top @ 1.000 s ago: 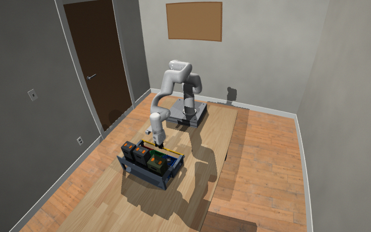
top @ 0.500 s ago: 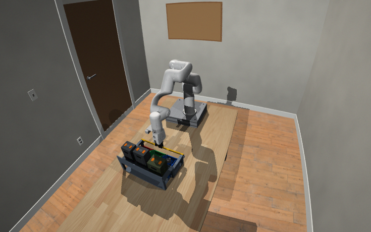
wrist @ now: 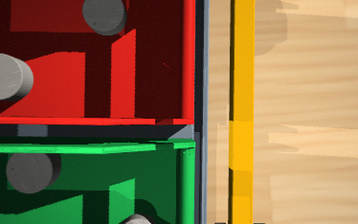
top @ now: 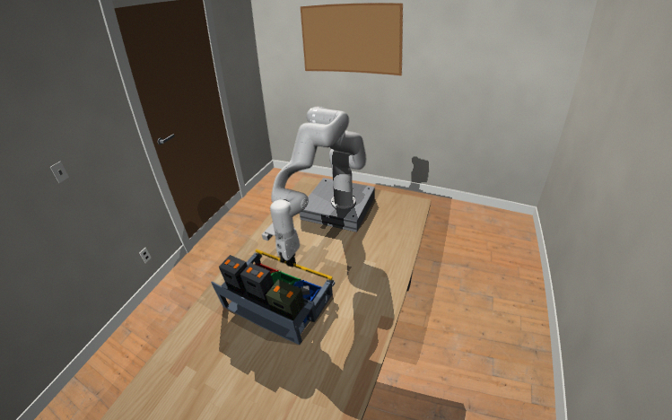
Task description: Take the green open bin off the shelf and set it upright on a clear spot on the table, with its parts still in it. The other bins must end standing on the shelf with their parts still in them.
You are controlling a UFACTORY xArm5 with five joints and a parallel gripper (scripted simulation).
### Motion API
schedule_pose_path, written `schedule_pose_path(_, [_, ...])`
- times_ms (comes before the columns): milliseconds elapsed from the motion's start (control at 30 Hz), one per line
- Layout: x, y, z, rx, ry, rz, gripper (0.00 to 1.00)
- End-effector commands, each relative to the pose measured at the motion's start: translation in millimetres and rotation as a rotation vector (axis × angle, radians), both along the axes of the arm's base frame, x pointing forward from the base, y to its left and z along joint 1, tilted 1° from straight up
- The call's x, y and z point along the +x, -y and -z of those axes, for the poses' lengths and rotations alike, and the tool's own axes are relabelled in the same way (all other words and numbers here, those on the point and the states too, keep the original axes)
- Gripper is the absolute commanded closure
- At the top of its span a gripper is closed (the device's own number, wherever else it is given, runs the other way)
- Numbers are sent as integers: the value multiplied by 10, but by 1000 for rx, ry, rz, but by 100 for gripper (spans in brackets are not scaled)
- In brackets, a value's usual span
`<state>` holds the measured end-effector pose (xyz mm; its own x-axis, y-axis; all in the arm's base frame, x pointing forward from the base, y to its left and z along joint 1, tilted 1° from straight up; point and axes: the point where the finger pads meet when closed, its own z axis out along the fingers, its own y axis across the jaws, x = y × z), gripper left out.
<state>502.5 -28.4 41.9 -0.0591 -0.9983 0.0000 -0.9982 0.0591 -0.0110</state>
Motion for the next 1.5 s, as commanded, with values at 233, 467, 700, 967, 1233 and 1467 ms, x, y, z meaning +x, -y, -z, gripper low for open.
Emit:
schedule_pose_path(233, [10,1,-47,4,3,0,100])
schedule_pose_path(467, [-121,-7,-43,4,3,0,100])
schedule_pose_path(700, [-285,-17,-41,4,3,0,100])
schedule_pose_path(967, [-447,-26,-39,4,3,0,100])
schedule_pose_path(1233, [-594,-35,-37,4,3,0,100])
schedule_pose_path(1467, [-726,-43,-35,4,3,0,100])
